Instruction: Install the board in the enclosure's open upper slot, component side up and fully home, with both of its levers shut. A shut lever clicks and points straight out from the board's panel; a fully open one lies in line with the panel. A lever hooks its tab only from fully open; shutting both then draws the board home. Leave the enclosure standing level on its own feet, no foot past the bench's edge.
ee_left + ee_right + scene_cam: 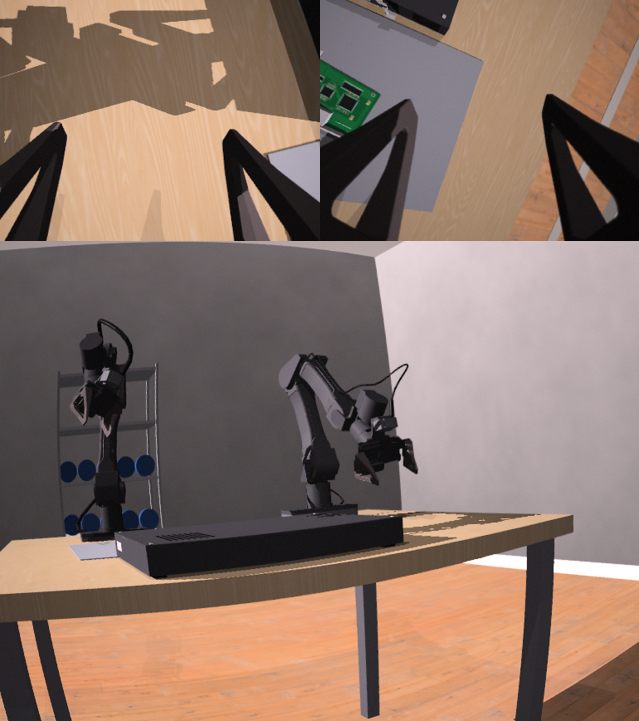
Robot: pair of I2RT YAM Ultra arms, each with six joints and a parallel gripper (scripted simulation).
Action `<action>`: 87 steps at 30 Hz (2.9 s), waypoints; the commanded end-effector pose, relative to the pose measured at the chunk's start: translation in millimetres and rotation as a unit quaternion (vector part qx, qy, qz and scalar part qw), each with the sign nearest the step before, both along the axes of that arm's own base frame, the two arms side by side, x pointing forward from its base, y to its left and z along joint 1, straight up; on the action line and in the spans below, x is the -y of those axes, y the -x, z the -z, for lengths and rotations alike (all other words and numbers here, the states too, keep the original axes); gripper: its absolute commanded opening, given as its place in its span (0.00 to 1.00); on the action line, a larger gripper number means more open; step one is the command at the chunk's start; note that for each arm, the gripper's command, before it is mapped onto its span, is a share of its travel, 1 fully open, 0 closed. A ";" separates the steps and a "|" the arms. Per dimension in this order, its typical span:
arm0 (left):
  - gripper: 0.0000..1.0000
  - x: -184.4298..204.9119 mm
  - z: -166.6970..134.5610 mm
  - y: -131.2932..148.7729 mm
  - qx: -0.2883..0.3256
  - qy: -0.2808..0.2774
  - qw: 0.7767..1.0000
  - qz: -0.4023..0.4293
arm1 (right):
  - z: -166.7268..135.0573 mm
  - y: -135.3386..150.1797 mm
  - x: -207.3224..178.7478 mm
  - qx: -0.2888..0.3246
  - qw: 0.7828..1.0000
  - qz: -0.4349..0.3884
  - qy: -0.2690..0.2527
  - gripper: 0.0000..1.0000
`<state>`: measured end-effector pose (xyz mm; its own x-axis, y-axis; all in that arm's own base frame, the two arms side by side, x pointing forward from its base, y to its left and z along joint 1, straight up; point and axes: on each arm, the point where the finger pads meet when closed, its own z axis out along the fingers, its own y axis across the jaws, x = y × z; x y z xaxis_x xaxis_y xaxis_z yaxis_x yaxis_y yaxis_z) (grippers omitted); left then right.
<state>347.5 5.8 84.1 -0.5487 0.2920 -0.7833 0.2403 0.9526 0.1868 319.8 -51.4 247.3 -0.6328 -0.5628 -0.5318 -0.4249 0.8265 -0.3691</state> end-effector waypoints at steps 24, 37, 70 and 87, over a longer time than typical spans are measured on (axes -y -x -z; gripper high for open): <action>1.00 216.9 -146.9 146.7 0.073 0.083 0.939 0.326 | 209.3 75.1 -178.2 -0.190 0.884 -0.424 -0.047 0.47; 1.00 237.1 -197.1 247.1 0.099 0.146 0.866 0.468 | 218.8 87.2 -181.8 -0.208 0.876 -0.432 -0.050 0.47; 1.00 237.9 -207.0 255.2 0.112 0.157 0.854 0.482 | 240.6 90.6 -190.5 -0.211 0.878 -0.426 -0.049 0.47; 1.00 237.9 -207.0 255.2 0.112 0.157 0.854 0.482 | 237.8 84.6 -190.0 -0.204 0.879 -0.428 -0.046 0.26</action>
